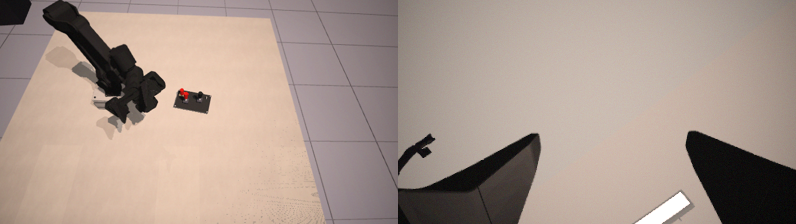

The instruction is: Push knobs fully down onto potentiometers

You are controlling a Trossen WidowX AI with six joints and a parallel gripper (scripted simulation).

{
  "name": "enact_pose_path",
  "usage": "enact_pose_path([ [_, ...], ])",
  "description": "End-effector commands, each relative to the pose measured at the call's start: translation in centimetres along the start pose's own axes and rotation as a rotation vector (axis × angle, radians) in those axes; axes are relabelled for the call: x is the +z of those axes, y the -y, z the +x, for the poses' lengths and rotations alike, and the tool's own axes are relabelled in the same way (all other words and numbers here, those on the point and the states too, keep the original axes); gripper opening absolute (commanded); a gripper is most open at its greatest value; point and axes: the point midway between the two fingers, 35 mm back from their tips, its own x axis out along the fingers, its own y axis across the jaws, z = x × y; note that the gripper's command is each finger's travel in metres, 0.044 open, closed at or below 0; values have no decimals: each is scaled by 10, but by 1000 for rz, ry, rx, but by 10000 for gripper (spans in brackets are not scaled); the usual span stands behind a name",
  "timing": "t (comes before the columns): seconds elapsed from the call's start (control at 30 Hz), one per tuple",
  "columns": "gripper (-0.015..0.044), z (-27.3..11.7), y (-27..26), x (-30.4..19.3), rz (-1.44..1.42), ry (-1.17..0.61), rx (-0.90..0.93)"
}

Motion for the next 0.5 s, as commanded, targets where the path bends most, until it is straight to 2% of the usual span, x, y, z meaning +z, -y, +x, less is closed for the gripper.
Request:
enact_pose_path([
  [0.0,374,0,1,1,-1,5,-2],
  [0.47,6,1,64,91,-71,431,-138],
])
